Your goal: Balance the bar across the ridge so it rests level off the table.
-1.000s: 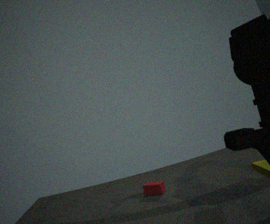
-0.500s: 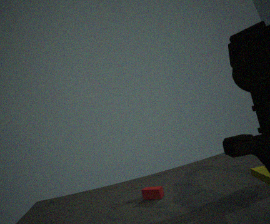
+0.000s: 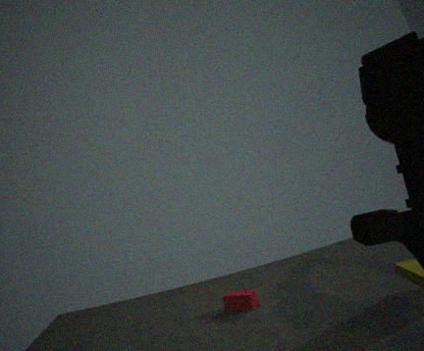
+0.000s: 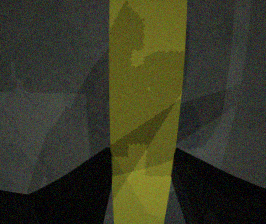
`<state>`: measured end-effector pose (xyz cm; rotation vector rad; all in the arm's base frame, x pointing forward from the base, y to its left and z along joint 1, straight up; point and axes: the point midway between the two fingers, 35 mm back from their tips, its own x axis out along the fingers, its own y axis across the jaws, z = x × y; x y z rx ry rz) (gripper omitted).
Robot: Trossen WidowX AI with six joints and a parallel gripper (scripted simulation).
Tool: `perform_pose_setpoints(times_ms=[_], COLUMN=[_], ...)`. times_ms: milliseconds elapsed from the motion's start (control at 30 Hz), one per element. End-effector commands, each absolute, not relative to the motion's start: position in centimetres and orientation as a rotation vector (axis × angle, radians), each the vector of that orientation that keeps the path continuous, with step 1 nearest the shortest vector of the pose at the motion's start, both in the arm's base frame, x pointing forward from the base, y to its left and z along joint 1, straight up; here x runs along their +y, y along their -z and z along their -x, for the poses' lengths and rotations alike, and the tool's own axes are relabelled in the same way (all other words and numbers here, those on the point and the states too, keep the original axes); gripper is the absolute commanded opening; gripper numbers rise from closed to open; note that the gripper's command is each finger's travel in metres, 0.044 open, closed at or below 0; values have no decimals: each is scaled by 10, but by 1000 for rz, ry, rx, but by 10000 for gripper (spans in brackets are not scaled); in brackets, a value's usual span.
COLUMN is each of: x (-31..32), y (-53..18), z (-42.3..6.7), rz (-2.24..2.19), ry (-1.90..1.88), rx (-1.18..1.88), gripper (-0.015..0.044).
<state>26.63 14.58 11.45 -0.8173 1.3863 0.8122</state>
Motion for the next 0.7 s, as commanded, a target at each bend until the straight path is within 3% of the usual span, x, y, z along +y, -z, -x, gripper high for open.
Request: perform_pose_setpoints(times_ms=[0,667], x=[146,146], y=[-114,-112], z=[-266,-266], rz=[814,814], ry=[-813,-813], rx=[1387,1387], gripper=[0,0])
